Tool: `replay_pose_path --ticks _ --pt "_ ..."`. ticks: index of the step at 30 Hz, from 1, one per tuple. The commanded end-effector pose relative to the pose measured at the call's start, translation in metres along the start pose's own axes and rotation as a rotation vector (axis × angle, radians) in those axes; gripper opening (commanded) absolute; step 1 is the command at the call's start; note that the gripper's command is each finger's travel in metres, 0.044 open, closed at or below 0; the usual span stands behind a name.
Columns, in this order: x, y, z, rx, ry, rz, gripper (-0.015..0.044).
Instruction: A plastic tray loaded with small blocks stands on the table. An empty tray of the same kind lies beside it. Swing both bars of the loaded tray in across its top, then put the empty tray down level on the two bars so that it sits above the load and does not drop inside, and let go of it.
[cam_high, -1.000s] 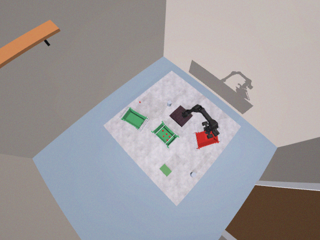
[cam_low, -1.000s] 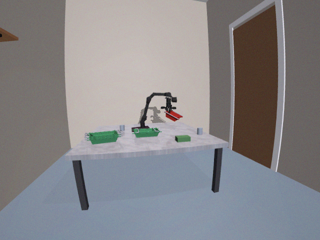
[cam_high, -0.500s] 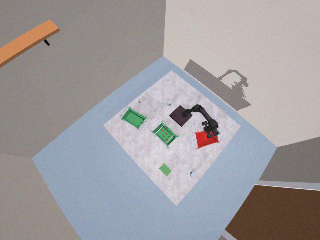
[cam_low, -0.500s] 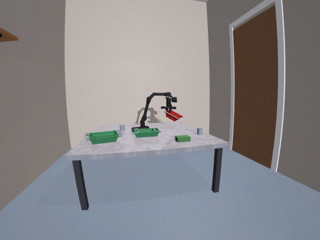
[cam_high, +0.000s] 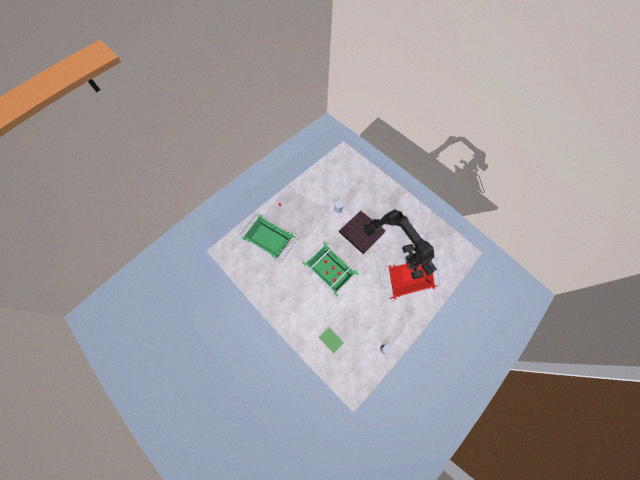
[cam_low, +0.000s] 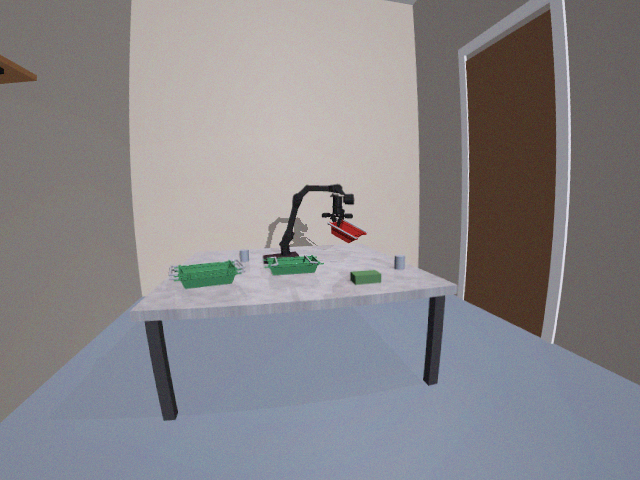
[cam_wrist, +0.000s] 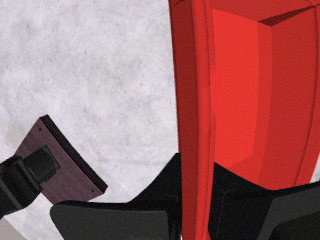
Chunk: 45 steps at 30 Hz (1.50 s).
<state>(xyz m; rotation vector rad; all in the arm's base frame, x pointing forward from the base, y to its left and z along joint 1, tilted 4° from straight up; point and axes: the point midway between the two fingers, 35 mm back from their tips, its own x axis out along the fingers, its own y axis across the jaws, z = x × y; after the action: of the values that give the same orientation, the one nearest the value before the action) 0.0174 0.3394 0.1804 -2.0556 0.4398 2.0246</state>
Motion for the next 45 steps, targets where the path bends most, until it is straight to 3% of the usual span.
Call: replay_pose_path --ticks 1,45 --pt "-0.007 -0.006 -0.018 0.042 -0.007 -0.026 0.0" --pt "-0.01 0.0 -0.197 0.46 -0.002 -0.036 0.0"
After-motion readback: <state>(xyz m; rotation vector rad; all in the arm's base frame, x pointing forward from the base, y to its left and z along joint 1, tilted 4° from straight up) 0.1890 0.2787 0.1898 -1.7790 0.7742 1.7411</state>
